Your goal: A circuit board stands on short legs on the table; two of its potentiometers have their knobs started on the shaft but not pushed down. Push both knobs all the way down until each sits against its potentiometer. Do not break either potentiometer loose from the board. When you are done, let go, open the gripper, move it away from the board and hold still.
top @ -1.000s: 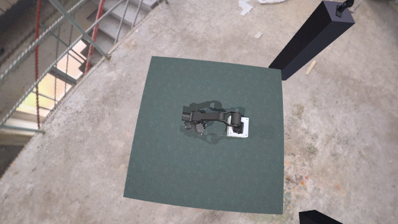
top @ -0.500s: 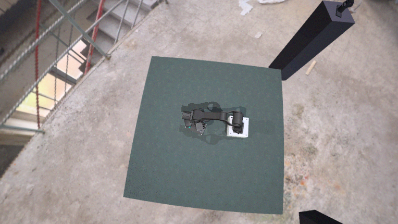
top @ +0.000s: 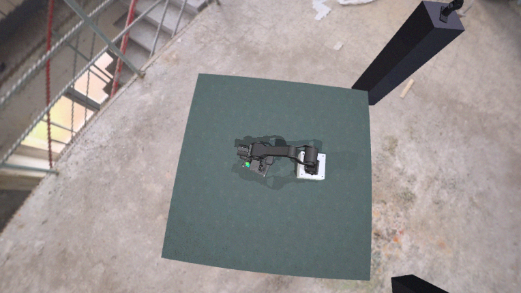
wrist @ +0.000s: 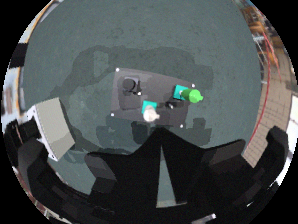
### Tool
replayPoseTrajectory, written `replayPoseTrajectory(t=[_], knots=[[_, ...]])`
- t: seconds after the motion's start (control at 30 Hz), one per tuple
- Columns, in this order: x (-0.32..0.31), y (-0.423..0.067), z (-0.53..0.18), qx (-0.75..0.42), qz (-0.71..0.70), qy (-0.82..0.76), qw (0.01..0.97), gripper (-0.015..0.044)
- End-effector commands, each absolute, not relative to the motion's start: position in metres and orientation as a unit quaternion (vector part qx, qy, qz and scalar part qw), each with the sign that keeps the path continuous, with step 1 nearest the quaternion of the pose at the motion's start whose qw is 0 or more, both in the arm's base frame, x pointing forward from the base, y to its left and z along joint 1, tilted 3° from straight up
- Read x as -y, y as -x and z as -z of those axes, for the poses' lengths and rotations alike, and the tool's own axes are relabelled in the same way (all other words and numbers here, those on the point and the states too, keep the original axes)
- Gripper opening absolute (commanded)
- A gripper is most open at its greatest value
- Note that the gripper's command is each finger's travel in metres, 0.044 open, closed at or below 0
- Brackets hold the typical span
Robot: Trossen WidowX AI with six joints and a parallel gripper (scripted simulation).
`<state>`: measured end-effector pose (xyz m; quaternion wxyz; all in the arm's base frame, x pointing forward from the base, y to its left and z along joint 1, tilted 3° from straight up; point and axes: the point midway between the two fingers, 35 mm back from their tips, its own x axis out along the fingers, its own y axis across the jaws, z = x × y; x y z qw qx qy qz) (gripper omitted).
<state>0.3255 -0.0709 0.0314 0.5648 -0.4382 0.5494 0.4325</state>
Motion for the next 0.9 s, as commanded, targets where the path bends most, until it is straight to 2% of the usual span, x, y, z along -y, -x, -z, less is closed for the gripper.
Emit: replayPoseTrajectory(t=[0.0,0.87], knots=[[0.071,-0.329,-0.034,-0.581,-0.388,0.395,0.597,0.0],[0.067,-0.342,-0.041,-0.693,-0.097,0.091,0.708,0.0]])
